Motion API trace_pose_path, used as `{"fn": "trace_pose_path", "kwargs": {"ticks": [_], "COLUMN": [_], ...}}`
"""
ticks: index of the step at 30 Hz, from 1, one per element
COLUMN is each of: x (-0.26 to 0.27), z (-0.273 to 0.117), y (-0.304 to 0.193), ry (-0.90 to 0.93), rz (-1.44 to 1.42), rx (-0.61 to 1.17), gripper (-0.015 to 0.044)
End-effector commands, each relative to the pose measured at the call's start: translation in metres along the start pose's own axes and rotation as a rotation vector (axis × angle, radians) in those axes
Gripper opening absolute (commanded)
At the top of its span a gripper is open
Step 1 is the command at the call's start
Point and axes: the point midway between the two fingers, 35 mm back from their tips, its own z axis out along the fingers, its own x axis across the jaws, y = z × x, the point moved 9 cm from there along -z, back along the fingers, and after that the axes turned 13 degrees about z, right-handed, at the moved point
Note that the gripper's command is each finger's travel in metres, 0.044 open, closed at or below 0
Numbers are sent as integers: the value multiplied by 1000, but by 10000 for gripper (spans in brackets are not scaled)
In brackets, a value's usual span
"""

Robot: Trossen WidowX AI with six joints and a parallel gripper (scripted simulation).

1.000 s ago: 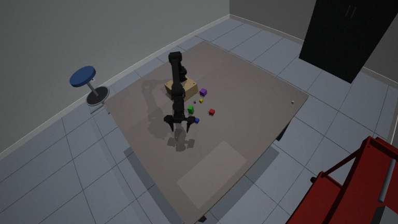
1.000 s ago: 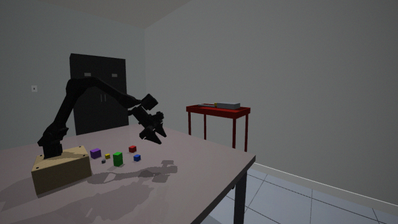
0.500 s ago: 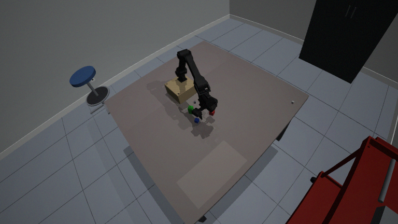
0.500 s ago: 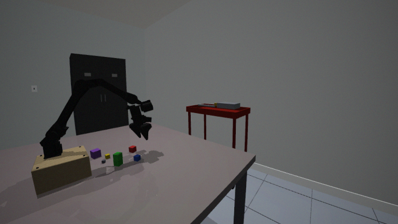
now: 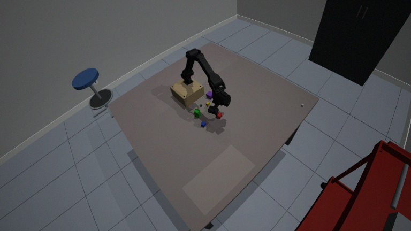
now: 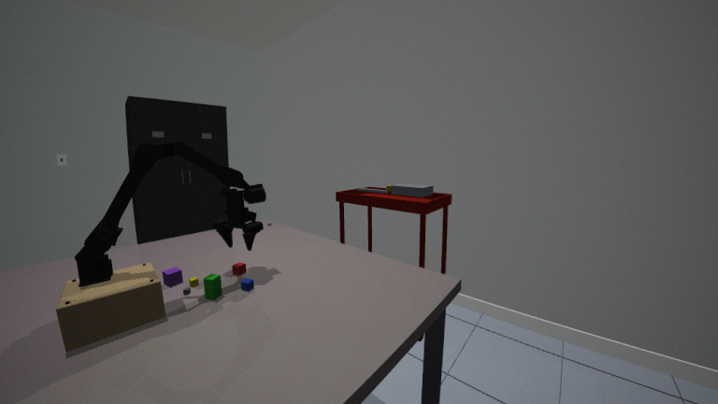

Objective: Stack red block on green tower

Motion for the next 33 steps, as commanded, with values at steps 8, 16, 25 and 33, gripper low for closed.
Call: {"fn": "trace_pose_path", "kwargs": {"ticks": [8,16,25,33], "x": [2,2,3,3], "z": [41,51,66,79], "y": [-6,-6,-6,-7], "ry": [11,11,11,11], "rz": [-6,-6,-6,-6], "rx": [19,19,19,19], "gripper": [440,440,440,440]}}
